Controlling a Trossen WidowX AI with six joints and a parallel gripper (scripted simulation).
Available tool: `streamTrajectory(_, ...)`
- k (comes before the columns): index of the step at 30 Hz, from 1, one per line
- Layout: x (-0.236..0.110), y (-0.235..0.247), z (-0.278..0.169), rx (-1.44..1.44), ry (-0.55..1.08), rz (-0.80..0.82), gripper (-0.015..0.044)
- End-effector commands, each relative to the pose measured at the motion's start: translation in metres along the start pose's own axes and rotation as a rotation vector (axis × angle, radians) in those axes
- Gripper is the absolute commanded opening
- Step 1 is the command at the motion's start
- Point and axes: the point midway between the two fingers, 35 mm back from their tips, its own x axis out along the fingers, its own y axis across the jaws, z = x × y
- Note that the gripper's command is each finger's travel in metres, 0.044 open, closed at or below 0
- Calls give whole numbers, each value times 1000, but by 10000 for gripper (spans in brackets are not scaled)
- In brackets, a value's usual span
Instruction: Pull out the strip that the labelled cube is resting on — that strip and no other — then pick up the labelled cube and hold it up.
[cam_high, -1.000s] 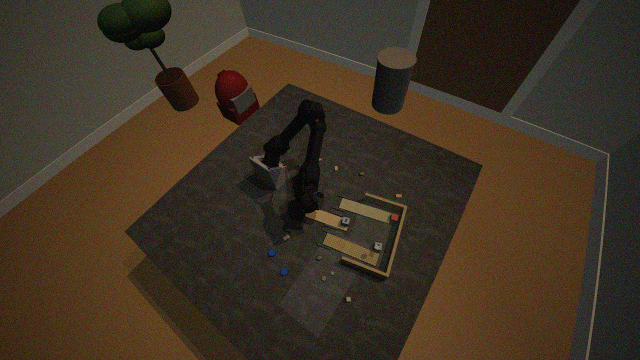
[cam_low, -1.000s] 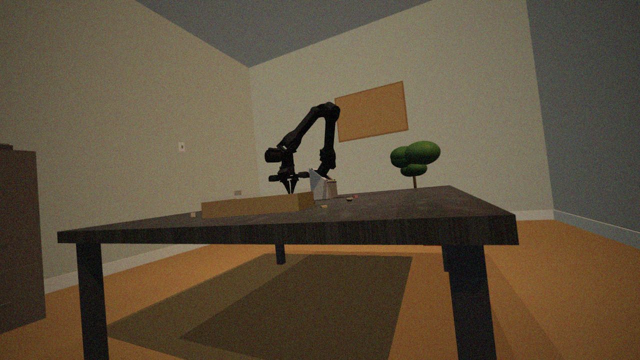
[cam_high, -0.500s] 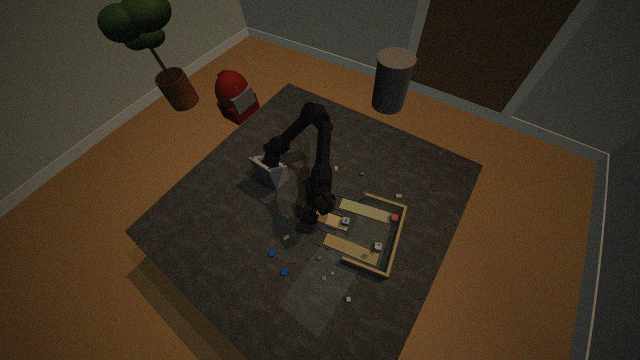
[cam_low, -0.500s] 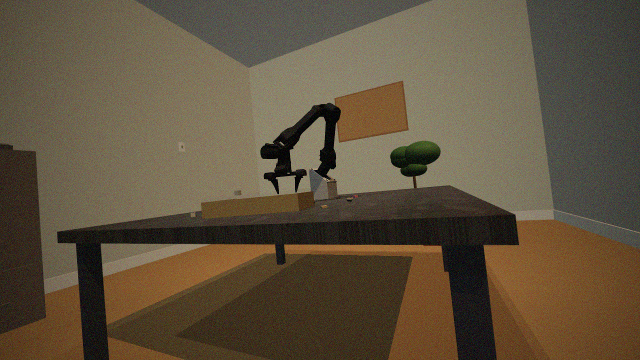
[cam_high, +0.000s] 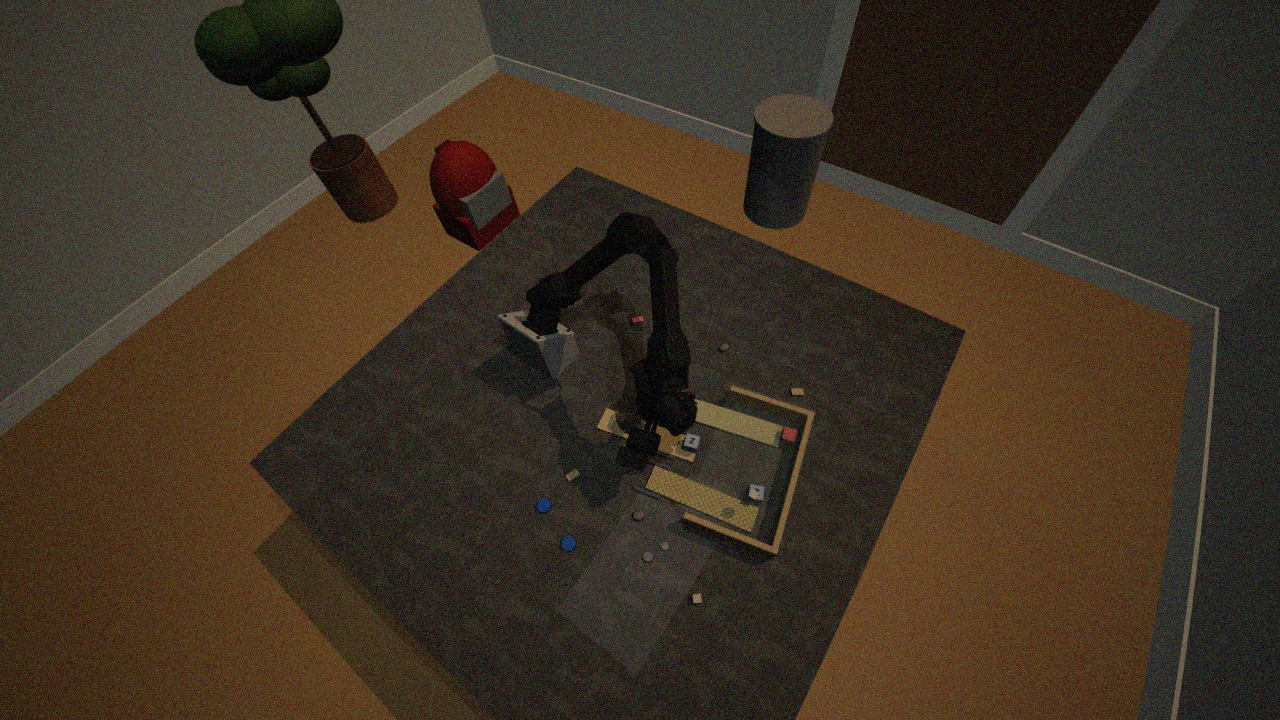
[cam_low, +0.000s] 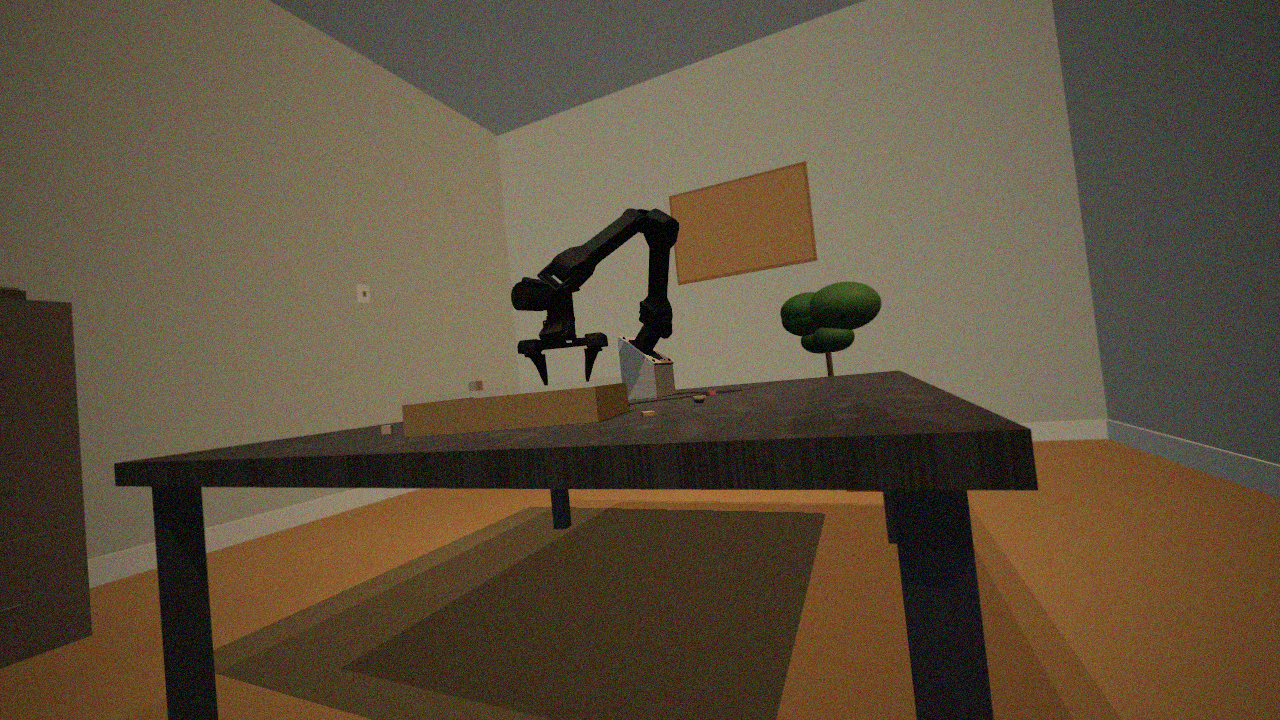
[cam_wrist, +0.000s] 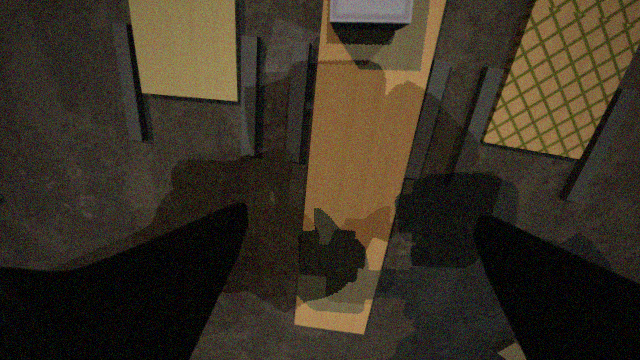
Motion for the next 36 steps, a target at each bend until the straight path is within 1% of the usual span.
streamTrajectory(1,-1,-1,16,7,0,7,440)
streamTrajectory(22,-6,1,85,5,-3,7,440)
streamTrajectory(29,3,0,86,5,-3,7,256)
streamTrajectory(36,14,0,86,5,-3,7,250)
